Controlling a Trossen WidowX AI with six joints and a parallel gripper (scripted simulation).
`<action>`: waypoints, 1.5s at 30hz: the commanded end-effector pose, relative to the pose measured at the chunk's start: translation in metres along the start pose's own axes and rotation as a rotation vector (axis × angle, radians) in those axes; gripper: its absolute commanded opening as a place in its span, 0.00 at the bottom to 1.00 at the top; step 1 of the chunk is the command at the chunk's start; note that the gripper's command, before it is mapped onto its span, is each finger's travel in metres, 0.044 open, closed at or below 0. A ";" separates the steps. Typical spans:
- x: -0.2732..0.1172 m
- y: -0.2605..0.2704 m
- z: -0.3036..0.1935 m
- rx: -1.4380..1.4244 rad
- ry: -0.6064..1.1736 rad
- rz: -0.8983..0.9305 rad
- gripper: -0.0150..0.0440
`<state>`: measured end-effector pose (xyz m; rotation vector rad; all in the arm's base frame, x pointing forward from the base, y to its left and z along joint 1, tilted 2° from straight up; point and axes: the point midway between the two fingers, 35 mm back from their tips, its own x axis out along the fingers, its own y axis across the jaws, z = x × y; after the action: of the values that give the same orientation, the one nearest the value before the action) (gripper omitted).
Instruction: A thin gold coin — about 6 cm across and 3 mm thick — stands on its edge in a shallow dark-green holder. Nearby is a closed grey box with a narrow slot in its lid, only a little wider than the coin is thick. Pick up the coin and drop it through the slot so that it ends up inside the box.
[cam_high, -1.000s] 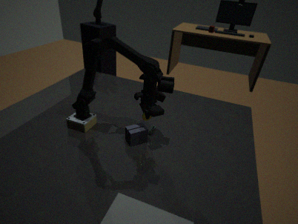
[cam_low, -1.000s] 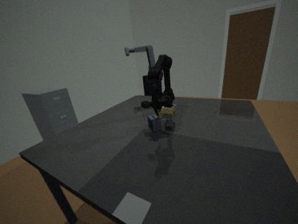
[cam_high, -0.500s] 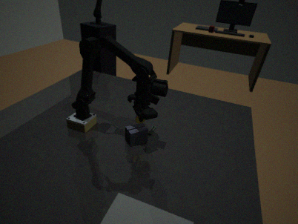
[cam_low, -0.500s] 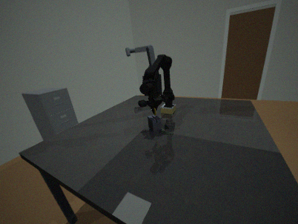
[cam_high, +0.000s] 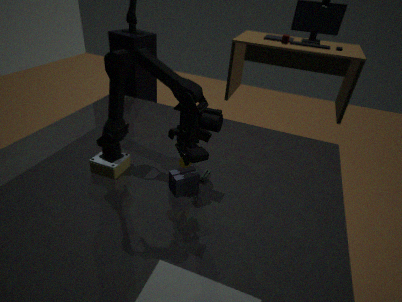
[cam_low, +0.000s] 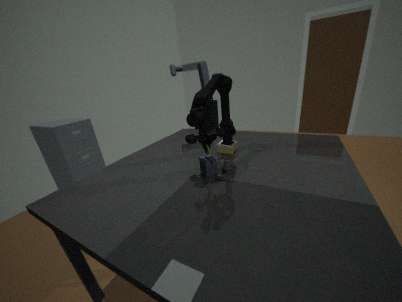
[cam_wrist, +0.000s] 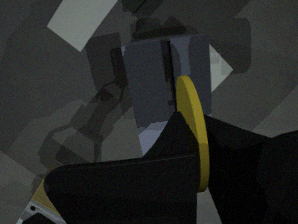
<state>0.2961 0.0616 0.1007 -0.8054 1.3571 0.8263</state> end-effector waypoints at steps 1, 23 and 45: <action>0.000 0.000 0.000 0.003 0.001 -0.001 0.25; 0.003 0.003 -0.004 -0.004 0.000 -0.001 0.26; 0.009 0.003 -0.005 0.005 -0.004 -0.005 0.25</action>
<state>0.2937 0.0596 0.0948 -0.8075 1.3449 0.8209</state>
